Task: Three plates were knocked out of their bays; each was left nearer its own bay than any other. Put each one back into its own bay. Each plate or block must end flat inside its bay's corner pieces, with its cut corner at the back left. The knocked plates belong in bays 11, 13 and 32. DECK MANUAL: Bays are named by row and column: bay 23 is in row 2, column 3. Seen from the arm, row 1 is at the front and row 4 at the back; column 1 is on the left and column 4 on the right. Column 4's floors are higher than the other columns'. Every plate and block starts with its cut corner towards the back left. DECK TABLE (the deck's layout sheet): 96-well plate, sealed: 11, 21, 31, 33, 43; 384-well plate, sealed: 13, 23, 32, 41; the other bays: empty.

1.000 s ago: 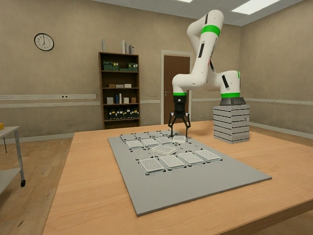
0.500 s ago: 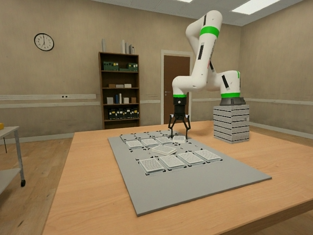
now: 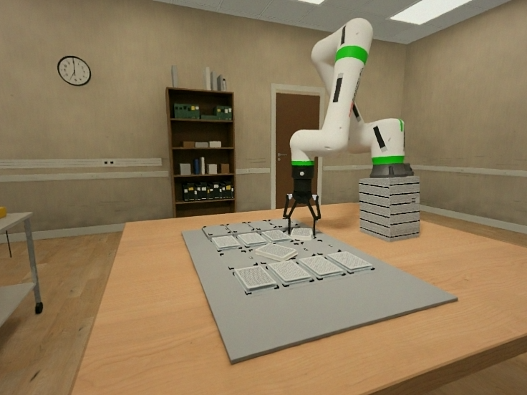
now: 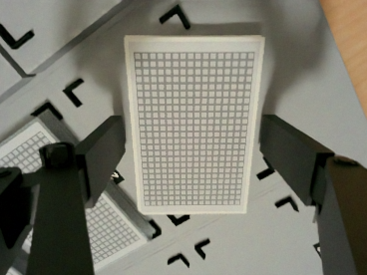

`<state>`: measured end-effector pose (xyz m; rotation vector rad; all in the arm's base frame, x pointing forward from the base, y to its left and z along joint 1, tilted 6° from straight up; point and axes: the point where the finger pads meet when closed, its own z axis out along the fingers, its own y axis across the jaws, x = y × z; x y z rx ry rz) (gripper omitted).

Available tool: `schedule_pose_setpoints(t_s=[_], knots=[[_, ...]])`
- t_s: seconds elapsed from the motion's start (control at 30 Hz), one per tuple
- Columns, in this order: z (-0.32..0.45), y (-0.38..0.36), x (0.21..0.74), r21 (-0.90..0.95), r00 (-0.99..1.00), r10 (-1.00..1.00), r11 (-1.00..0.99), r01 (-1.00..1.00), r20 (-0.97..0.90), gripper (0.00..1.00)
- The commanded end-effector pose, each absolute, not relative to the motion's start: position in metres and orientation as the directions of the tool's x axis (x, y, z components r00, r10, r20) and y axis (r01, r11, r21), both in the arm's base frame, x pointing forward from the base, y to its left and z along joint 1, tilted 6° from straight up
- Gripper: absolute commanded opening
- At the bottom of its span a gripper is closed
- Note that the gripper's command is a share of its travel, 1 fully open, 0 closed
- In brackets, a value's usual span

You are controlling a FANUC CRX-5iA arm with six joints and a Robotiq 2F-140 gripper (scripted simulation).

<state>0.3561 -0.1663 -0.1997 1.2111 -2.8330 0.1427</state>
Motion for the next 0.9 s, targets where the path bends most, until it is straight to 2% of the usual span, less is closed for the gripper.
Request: schedule_pose_setpoints(t_s=[0.0, 0.87], knots=[[-0.1993, -0.1663, 0.3568, -0.064, -0.690, -0.718, 0.687, -0.724, 0.088, 0.69], [-0.1993, -0.1663, 0.3568, -0.064, -0.690, -0.718, 0.687, -0.724, 0.088, 0.62]])
